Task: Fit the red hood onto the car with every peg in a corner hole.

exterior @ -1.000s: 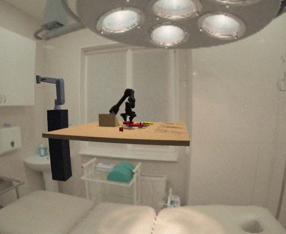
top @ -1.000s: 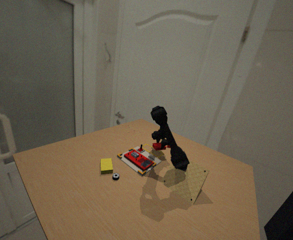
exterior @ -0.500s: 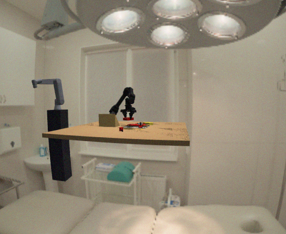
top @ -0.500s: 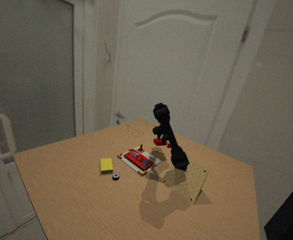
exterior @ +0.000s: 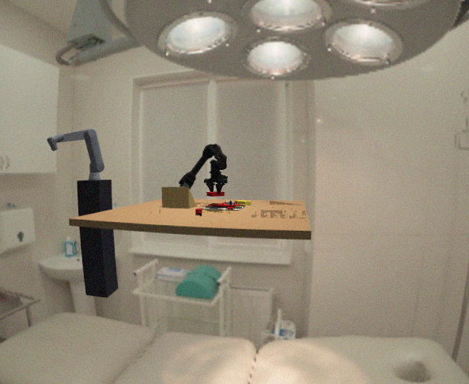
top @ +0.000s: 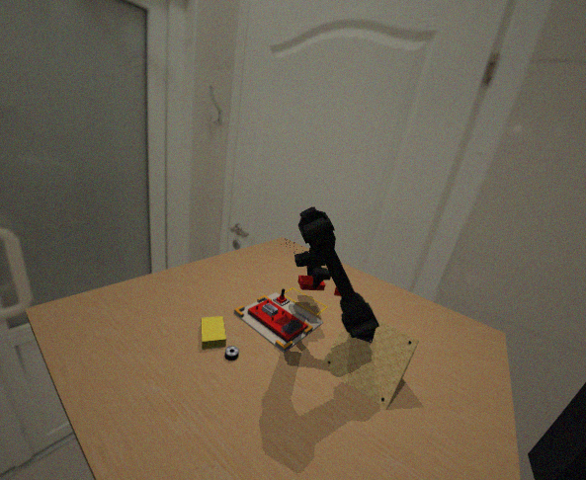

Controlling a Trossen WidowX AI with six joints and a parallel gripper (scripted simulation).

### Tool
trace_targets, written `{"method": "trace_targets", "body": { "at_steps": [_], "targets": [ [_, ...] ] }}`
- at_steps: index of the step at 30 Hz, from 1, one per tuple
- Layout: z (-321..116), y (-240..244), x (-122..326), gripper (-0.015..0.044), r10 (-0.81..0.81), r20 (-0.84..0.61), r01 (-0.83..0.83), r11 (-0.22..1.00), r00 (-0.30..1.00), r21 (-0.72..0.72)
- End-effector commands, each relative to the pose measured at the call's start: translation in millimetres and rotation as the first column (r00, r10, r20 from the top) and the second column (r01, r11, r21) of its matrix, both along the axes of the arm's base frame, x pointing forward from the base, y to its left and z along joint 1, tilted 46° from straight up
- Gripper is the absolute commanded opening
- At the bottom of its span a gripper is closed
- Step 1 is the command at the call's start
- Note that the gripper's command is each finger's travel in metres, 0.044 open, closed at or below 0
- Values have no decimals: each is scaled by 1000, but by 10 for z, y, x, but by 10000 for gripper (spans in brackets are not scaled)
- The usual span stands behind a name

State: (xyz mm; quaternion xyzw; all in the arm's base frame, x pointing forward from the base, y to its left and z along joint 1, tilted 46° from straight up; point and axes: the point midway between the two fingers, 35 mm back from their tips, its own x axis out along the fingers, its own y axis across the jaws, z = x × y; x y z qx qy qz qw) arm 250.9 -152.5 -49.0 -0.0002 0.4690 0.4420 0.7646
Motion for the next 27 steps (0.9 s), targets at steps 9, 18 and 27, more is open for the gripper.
{"method": "trace_targets", "body": {
  "at_steps": [9,18,27],
  "targets": [
    [273,207,224,0,-150,-149,154,988,978,22],
    [492,383,380,0,-257,-259,272,962,931,21],
    [716,582,515,0,-352,-365,383,924,862,12]
  ]
}}
